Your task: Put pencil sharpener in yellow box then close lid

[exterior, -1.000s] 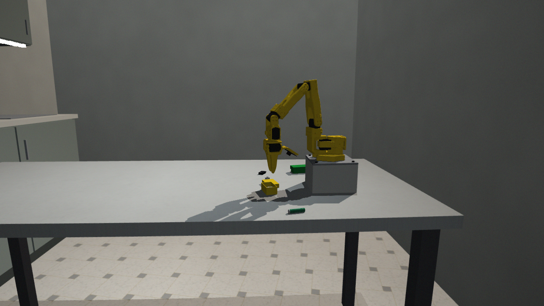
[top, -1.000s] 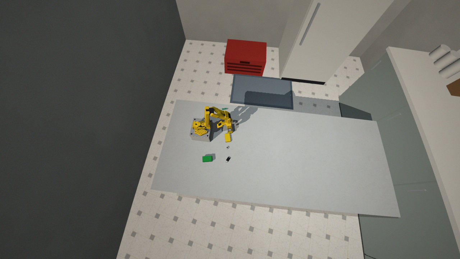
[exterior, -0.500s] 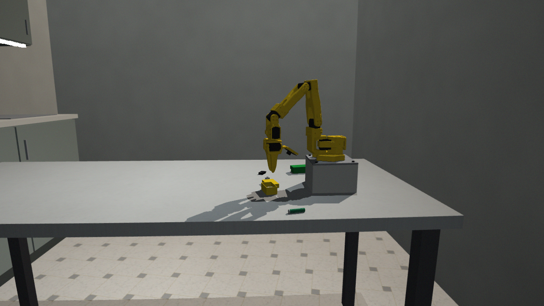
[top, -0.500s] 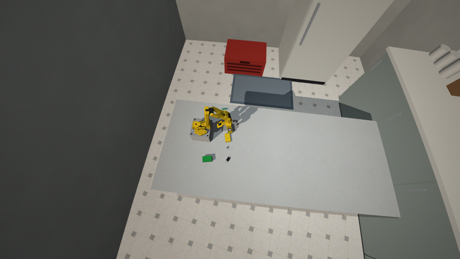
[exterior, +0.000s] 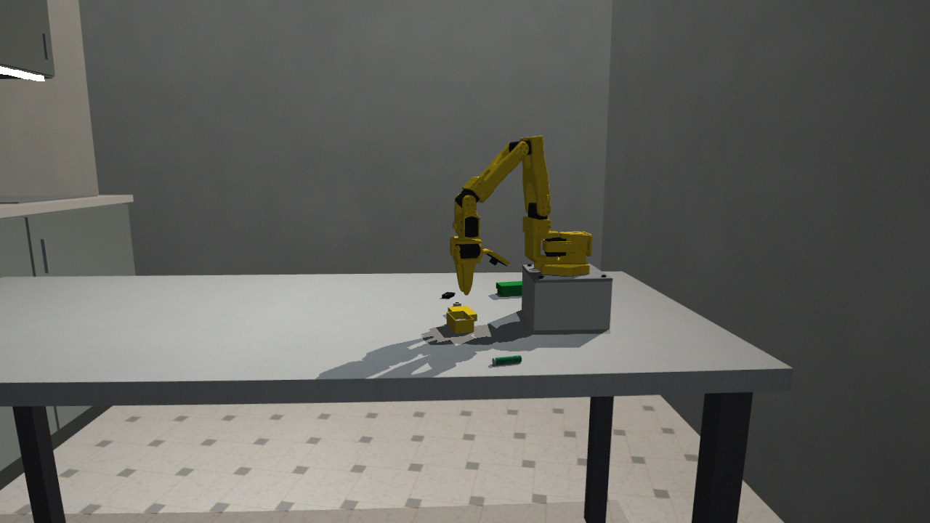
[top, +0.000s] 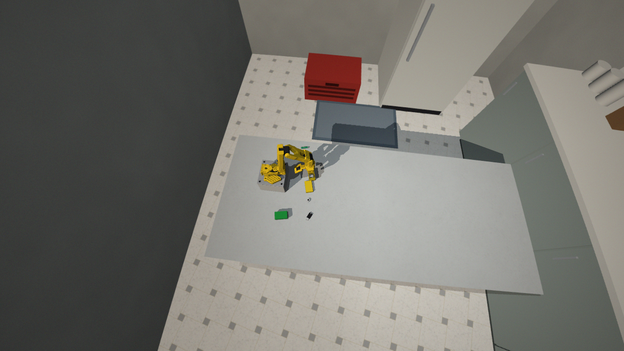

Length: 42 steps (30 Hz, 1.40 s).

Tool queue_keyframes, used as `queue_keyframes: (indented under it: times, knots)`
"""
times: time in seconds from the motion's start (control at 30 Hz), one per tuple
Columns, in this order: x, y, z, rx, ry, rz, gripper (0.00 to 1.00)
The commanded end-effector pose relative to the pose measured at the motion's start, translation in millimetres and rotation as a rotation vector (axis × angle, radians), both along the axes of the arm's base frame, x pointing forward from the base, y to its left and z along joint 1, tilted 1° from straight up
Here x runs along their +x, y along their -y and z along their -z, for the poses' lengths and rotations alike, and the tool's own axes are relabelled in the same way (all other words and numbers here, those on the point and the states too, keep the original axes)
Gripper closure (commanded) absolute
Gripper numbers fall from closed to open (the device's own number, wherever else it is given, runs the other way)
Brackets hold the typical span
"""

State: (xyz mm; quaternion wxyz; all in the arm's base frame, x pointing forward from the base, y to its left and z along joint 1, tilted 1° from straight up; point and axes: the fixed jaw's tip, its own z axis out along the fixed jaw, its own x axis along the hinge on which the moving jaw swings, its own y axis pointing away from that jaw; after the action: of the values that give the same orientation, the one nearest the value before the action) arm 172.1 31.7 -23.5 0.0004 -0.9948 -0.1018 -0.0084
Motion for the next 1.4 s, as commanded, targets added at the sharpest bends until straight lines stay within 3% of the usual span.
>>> queue_keyframes:
  times: [0.0,1.07,1.37]
  knots:
    - [0.9,1.1,1.7,0.0,-0.006,0.0,0.89]
    - [3.1,0.7,3.7,0.0,-0.006,0.002,0.89]
    - [2.1,5.0,3.7,0.001,-0.006,0.091,0.88]
